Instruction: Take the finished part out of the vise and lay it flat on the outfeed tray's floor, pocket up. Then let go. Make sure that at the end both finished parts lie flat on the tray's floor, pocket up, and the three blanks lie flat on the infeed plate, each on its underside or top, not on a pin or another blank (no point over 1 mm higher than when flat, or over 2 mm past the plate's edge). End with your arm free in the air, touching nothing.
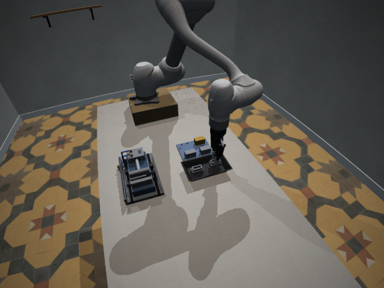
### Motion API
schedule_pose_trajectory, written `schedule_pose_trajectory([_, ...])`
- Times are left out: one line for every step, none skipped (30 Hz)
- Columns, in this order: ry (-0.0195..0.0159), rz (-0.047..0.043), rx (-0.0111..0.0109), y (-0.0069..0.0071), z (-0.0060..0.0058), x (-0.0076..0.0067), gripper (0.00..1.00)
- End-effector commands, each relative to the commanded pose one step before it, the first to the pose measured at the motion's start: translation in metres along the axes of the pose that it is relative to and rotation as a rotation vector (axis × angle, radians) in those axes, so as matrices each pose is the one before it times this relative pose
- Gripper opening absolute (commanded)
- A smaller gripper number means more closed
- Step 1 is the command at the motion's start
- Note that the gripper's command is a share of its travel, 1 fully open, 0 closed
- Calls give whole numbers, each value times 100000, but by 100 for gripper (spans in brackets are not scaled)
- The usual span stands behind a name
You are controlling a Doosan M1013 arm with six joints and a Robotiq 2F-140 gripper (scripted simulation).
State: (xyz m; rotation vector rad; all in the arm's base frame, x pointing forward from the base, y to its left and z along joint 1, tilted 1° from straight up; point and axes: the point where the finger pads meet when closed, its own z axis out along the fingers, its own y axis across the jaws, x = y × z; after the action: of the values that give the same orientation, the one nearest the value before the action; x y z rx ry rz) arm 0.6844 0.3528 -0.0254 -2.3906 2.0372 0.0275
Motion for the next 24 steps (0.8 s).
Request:
schedule_pose_trajectory([-23, -2, 11, -1, -19, -5, 0])
schedule_pose_trajectory([0, 0, 0, 0, 0, 0, 0])
schedule_pose_trajectory([0, 0, 0, 0, 0, 0, 0])
schedule_pose_trajectory([0, 0, 0, 0, 0, 0, 0])
schedule_pose_trajectory([0, 0, 0, 0, 0, 0, 0])
schedule_pose_trajectory([0, 0, 0, 0, 0, 0, 0])
schedule_pose_trajectory([0, 0, 0, 0, 0, 0, 0])
schedule_pose_trajectory([0, 0, 0, 0, 0, 0, 0])
schedule_pose_trajectory([0, 0, 0, 0, 1, 0, 0])
schedule_pose_trajectory([0, 0, 0, 0, 2, 0, 0])
schedule_pose_trajectory([0, 0, 0, 0, 5, 0, 0])
schedule_pose_trajectory([0, 0, 0, 0, 7, 0, 0])
schedule_pose_trajectory([0, 0, 0, 0, 10, 0, 0])
schedule_pose_trajectory([0, 0, 0, 0, 0, 0, 0])
schedule_pose_trajectory([0, 0, 0, 0, 0, 0, 0])
schedule_pose_trajectory([0, 0, 0, 0, 13, 0, 0])
schedule_pose_trajectory([0, 0, 0, 0, 17, 0, 0])
schedule_pose_trajectory([0, 0, 0, 0, 21, 0, 0])
schedule_pose_trajectory([0, 0, 0, 0, 24, 0, 0])
schedule_pose_trajectory([0, 0, 0, 0, 28, 0, 0])
schedule_pose_trajectory([0, 0, 0, 0, 32, 0, 0])
schedule_pose_trajectory([0, 0, 0, 0, 35, 0, 0])
schedule_pose_trajectory([0, 0, 0, 0, 39, 0, 0])
schedule_pose_trajectory([0, 0, 0, 0, 42, 0, 0])
